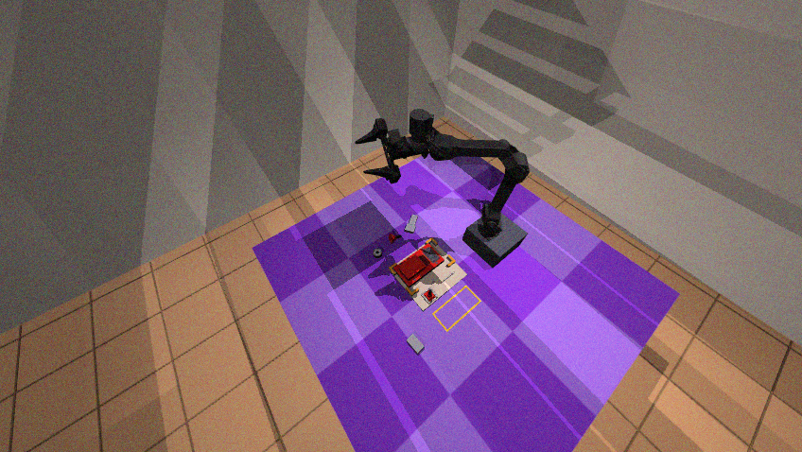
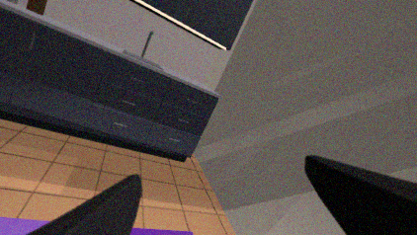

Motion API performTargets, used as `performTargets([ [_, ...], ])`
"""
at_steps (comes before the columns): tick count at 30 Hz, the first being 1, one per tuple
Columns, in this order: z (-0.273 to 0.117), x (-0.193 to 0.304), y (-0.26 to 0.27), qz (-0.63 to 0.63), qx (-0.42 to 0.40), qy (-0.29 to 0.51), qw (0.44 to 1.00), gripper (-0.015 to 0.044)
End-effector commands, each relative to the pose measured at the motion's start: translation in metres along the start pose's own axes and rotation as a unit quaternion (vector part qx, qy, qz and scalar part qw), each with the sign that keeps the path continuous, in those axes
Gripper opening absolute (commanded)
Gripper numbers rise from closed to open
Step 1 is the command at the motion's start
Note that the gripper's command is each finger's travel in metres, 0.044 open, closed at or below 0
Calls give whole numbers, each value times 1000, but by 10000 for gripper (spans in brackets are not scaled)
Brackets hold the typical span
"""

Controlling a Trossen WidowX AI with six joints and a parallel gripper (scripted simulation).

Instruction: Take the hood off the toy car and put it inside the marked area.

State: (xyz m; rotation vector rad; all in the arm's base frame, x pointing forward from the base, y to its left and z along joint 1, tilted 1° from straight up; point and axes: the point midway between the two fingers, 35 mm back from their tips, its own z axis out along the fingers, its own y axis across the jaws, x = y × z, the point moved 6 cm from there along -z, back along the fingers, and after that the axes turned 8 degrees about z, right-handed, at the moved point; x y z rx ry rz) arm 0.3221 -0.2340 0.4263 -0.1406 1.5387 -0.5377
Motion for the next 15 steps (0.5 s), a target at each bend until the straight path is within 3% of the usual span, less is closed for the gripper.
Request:
performTargets([
  [1, 22, 45, 33, 63, -38, 91, 993, 440],
  [8, 40, 113, 107, 138, -103, 266, 948, 440],
  [15, 28, 171, 185, 157, -158, 449, 865, 440],
])
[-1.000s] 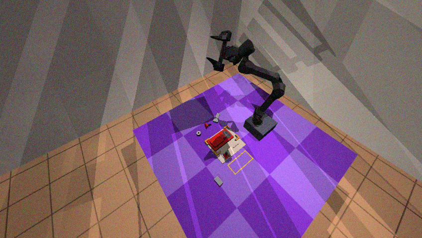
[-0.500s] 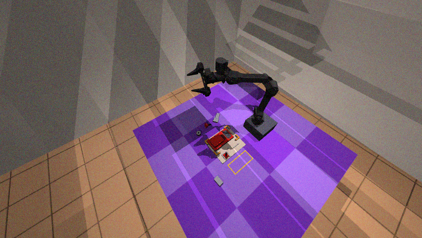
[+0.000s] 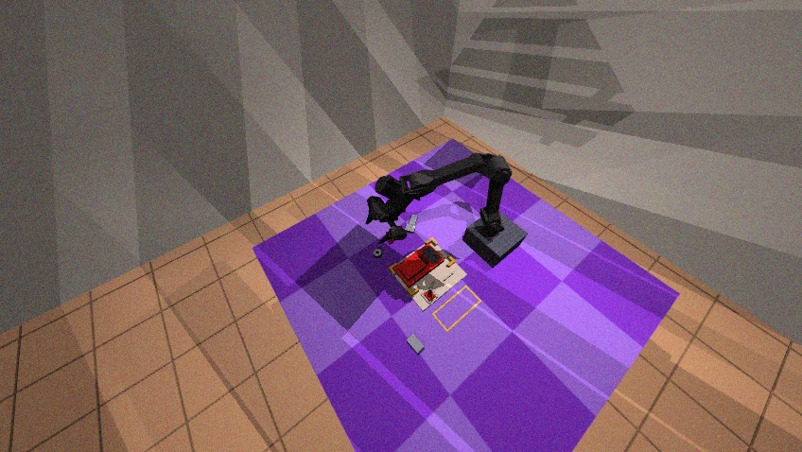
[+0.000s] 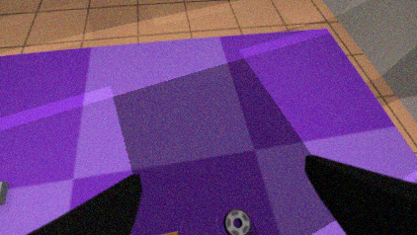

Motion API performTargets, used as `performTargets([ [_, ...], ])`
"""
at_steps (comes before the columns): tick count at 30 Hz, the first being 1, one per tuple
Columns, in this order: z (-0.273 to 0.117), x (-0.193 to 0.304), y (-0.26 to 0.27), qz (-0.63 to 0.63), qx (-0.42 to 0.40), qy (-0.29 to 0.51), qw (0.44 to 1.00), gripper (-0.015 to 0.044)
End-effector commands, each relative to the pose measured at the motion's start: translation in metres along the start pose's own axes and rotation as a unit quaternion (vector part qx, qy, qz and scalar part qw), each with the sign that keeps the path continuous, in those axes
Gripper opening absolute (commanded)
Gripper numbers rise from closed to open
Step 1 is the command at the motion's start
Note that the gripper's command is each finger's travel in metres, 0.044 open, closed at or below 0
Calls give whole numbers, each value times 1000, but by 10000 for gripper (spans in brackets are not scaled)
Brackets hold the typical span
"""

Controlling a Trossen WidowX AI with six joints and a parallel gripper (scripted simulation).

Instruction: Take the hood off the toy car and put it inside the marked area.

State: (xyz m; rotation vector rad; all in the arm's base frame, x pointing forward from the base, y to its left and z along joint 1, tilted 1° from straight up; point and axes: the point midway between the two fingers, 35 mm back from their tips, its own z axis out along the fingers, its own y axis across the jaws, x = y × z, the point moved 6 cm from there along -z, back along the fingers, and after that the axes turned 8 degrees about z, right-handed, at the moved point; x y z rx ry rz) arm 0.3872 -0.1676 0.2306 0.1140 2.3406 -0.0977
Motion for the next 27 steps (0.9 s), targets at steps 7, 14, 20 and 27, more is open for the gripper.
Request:
performTargets([
  [7, 48, 98, 72, -2, -21, 302, 953, 440],
  [14, 50, 120, 92, -18, -16, 376, 926, 440],
  [20, 52, 121, 92, -18, -16, 376, 926, 440],
  [27, 57, 126, 92, -18, -16, 376, 926, 440],
])
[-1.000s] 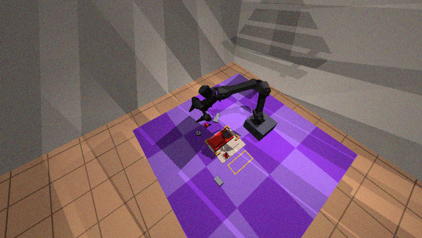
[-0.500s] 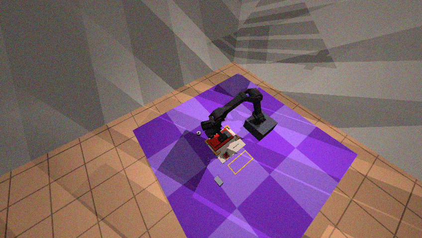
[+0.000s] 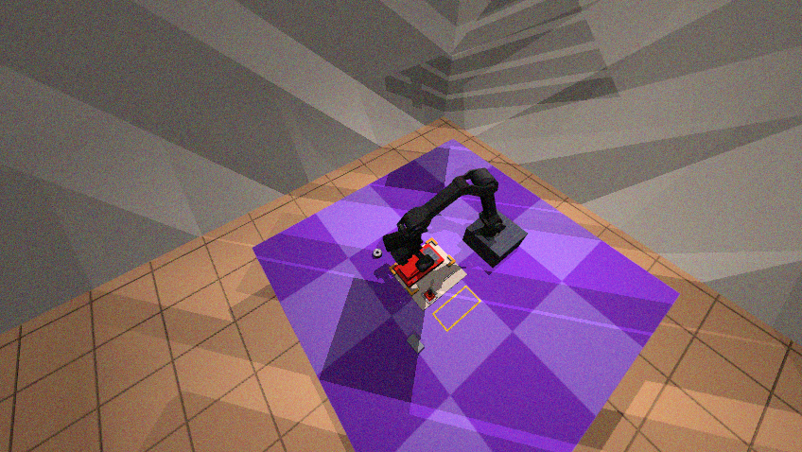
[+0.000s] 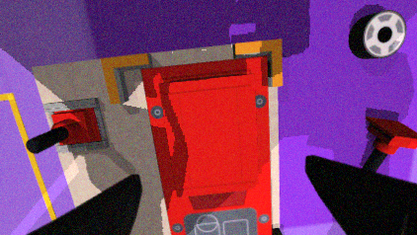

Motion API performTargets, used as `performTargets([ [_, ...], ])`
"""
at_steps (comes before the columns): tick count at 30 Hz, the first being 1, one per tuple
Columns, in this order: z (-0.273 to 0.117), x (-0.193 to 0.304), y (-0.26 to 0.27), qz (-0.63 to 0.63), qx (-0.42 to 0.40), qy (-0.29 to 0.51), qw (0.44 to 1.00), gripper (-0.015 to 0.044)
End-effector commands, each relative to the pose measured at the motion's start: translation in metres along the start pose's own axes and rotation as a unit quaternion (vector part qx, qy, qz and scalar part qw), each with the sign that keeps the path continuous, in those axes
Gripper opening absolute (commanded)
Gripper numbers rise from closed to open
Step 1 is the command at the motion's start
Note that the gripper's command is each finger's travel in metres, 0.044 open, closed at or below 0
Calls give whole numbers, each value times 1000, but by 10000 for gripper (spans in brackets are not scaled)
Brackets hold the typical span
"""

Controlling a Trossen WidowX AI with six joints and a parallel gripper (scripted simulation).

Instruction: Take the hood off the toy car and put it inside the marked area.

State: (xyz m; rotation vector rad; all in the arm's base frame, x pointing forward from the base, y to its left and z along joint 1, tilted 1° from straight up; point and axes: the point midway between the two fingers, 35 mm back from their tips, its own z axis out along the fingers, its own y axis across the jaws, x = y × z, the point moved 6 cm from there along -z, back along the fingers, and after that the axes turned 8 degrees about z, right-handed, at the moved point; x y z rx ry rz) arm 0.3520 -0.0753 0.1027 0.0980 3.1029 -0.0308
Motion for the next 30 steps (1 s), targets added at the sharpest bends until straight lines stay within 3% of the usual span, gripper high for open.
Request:
performTargets([
  [1, 7, 1, 0, 2, 1, 5, 1000, 440],
  [30, 35, 1, 2, 2, 1, 5, 1000, 440],
])
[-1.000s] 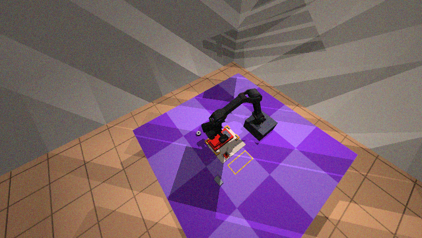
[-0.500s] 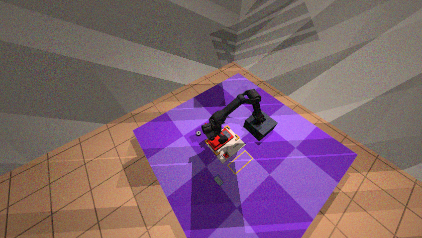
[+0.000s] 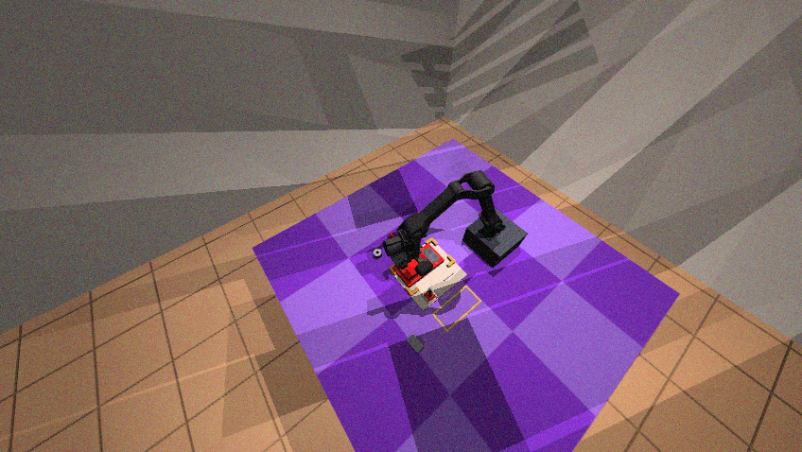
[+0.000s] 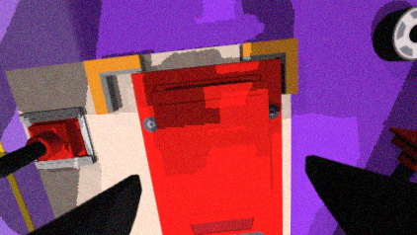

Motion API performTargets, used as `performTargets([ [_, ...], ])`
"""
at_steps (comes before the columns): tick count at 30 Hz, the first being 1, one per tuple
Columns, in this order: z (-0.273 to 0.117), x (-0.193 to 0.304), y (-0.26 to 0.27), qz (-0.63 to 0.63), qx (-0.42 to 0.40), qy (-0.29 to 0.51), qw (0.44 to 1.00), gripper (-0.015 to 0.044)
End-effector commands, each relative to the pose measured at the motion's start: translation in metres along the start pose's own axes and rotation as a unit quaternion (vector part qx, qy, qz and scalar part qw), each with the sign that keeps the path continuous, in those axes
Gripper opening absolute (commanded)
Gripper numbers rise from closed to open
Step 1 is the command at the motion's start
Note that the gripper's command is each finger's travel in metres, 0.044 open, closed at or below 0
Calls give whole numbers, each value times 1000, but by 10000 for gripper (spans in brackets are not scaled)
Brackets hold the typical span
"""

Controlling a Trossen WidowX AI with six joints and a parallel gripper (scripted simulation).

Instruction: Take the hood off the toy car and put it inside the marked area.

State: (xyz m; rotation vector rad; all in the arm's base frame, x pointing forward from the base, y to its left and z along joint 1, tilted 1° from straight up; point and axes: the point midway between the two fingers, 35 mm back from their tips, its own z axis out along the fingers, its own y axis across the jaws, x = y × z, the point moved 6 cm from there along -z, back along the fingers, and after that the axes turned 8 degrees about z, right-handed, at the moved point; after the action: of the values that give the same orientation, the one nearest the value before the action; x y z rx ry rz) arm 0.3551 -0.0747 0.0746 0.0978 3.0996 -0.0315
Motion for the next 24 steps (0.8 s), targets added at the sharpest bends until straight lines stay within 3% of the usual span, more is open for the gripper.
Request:
performTargets([
  [1, 7, 3, 0, 2, 1, 7, 1000, 440],
  [24, 23, 3, 2, 2, 1, 7, 1000, 440],
])
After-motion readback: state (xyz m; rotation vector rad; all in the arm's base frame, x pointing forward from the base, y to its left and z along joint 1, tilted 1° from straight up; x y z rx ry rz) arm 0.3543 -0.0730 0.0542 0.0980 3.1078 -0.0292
